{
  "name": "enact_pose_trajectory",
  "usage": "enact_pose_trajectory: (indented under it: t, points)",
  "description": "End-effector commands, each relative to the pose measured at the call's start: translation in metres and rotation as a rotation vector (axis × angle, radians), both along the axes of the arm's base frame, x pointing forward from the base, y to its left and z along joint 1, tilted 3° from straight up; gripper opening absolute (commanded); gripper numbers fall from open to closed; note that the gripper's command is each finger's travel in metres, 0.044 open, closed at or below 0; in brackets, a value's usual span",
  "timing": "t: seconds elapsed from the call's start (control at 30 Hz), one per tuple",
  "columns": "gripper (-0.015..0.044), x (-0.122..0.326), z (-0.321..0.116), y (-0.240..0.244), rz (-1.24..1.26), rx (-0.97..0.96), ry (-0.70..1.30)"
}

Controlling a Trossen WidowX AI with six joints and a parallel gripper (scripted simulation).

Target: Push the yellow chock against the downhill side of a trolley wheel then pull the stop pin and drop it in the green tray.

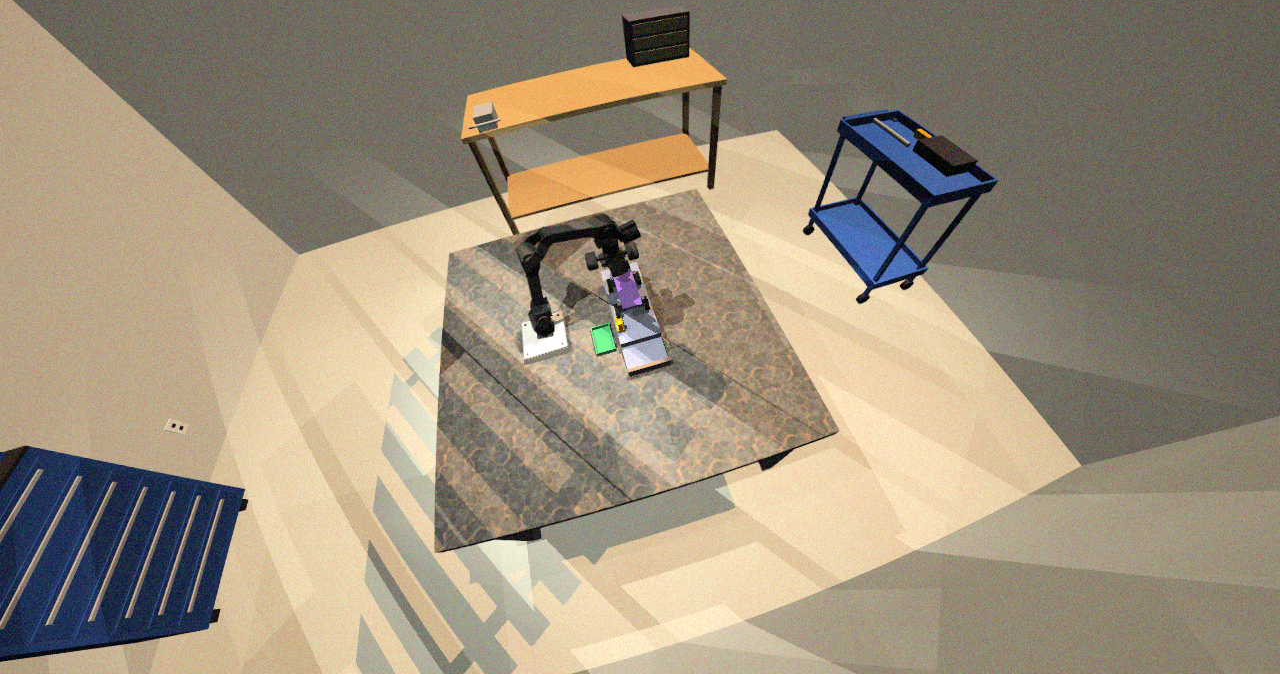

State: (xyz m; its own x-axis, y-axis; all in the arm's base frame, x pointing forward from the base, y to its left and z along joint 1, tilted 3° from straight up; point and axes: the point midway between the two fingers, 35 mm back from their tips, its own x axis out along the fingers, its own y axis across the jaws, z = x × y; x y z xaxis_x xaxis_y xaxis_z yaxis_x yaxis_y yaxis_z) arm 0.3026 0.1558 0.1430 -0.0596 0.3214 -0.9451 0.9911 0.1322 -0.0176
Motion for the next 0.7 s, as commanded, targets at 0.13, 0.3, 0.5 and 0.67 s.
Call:
enact_pose_trajectory:
  t: [0.13,0.3,0.5,0.67]
  points:
    - [0.0,0.001,0.008,-0.001,0.007,0.005,-0.005]
    - [0.0,0.001,0.011,-0.002,0.007,0.005,-0.005]
    - [0.0,0.001,0.015,-0.002,0.007,0.005,-0.005]
    - [0.0,0.001,0.018,-0.002,0.007,0.005,-0.005]
